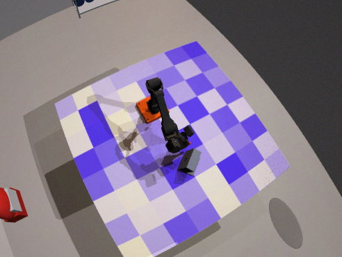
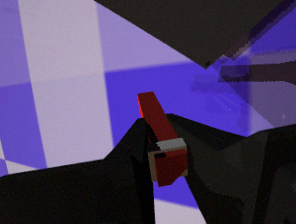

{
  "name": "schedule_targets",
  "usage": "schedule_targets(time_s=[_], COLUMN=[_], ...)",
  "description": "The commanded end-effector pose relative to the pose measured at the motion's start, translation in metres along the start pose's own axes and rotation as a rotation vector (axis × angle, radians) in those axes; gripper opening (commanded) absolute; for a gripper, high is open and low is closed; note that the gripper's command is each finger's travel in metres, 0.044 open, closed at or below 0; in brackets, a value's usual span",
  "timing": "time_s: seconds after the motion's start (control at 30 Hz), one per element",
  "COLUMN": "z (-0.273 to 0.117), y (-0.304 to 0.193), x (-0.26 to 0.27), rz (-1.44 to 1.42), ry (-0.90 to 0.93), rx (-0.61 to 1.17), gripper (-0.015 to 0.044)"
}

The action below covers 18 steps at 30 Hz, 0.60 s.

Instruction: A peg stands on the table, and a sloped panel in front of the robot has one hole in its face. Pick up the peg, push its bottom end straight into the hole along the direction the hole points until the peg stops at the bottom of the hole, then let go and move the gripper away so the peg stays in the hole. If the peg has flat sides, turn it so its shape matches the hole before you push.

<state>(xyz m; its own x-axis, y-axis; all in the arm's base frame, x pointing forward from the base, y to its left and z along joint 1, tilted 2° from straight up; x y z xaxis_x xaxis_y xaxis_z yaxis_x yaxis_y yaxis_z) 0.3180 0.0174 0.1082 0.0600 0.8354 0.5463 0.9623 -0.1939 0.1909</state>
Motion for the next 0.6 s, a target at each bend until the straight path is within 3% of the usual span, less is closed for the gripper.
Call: schedule_targets(time_s=[0.0,0.57], z=[-0.002,-0.012], y=[0.000,0.004], x=[-0.003,-0.018], rz=[-0.028,-0.134], ry=[0.019,0.067], rx=[-0.016,-0.091], gripper=[0.0000,0.0000])
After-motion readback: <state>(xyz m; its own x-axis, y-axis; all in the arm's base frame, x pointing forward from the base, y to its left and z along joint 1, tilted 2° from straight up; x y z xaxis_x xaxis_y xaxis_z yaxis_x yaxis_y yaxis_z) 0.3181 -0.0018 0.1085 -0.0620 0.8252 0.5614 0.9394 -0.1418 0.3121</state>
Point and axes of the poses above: the point midway between the two fingers, 35 mm back from their tips, its own z axis out along the fingers, its own x axis across the jaws, y = z × x, the point moved 1 cm from there along -z, back along the fingers, and after that the axes turned 6 degrees about z, right-handed, at the moved point
